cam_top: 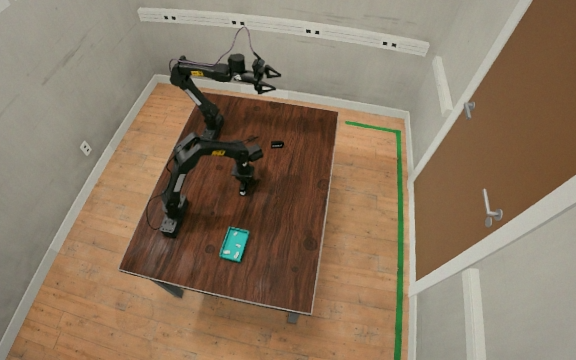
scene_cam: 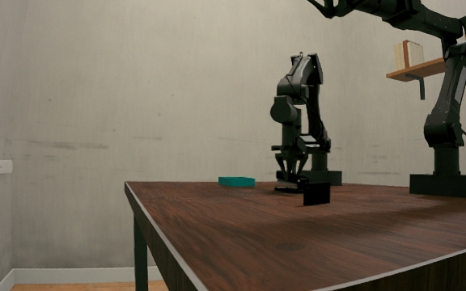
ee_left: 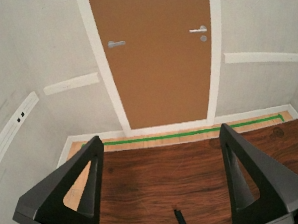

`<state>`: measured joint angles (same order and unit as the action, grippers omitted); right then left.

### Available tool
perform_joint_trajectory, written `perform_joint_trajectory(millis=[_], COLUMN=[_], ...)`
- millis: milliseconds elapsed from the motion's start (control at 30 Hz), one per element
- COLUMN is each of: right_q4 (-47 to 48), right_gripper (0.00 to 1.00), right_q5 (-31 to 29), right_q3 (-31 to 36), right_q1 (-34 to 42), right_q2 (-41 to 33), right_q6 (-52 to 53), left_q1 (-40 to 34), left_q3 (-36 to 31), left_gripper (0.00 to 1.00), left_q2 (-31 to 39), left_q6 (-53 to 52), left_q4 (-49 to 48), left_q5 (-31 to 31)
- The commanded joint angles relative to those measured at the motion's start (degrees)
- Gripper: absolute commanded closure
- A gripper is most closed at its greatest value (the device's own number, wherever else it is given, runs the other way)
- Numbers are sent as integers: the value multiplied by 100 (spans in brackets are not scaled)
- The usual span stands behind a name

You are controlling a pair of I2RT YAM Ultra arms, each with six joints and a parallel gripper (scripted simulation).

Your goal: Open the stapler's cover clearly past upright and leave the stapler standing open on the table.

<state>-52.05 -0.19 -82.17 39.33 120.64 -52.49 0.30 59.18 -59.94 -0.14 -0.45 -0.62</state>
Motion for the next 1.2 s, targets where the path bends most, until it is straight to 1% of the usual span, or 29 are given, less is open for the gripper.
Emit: perform_joint_trajectory(millis=[0,67,100,133,167,467,600,700,800,900,933,1033,1133,1167], right_q4=[53,53,53,53,28,-919,-884,-604,-434,-310,-414,-601,-607,-460], right_gripper=[77,80,91,80,78,78,78,78,78,78,78,78,78,78], right_q5=[19,19,19,19,19,17,68,88,98,94,85,62,51,34], right_q3=[-17,-17,-17,-17,-31,-582,-658,-489,-102,150,214,167,82,67], right_q1=[-16,-16,-16,-16,-49,-40,-42,133,430,694,765,922,962,941], right_q2=[-61,-61,-61,-61,-129,-536,-519,-557,-653,-729,-744,-659,-634,-628], right_q6=[-38,-38,-38,-38,-38,-33,32,364,652,852,902,986,995,950], left_q1=[-29,-29,-29,-29,-29,-29,-29,-29,-29,-29,-29,-29,-29,-29], left_q3=[104,104,104,104,104,104,104,104,104,104,104,104,104,104], left_gripper=[0,0,0,0,0,0,0,0,0,0,0,0,0,0], left_q2=[7,7,7,7,7,7,7,7,7,7,7,7,7,7], left_q6=[14,14,14,14,14,14,14,14,14,14,14,14,14,14], left_q4=[19,19,19,19,19,19,19,19,19,19,19,19,19,19], left_q5=[61,61,61,61,61,61,61,61,61,61,61,61,61,61])
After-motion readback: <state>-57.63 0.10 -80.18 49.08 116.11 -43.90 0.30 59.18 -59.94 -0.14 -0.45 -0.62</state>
